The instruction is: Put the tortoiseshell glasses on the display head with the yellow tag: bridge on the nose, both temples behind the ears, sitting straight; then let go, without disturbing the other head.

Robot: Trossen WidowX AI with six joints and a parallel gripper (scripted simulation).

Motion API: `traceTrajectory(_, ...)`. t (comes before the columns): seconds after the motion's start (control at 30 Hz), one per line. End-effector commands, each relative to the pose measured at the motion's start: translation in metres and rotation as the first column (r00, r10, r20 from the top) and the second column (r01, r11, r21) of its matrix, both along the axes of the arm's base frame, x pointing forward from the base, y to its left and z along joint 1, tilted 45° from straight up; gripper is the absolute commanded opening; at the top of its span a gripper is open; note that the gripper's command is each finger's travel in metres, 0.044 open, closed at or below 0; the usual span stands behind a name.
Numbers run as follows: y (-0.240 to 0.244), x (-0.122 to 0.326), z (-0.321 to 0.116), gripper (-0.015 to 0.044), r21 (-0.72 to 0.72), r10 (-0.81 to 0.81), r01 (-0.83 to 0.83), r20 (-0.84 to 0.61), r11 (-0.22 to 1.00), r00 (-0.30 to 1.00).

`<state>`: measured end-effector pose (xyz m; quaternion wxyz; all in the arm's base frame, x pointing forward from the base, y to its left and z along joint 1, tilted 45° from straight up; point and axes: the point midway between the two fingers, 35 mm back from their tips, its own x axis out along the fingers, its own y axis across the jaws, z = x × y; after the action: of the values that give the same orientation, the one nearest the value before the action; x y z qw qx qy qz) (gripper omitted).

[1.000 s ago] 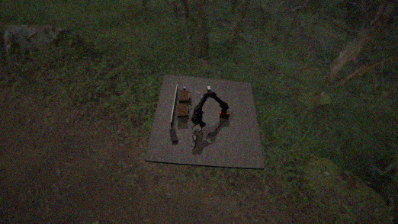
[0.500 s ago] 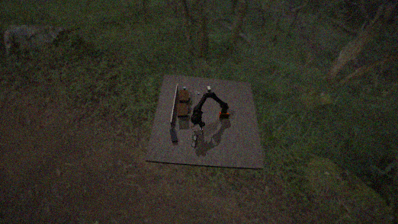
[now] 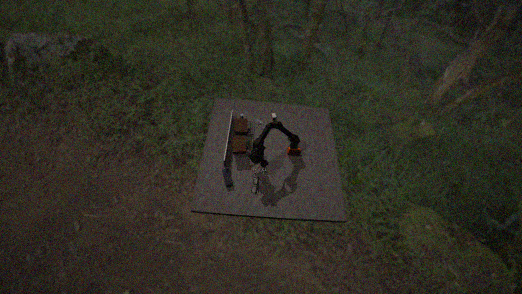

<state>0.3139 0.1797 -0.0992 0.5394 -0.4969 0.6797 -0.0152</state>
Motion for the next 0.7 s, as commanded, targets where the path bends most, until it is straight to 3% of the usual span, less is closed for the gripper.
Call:
traceTrajectory(0.0, 0.0022, 0.0049, 0.0016, 0.0, 0.001, 0.006, -0.006, 0.009, 1.0, 1.0)
traceTrajectory(0.67, 0.0048, 0.0118, 0.0, 0.0, 0.002, 0.006, -0.006, 0.009, 1.0, 1.0)
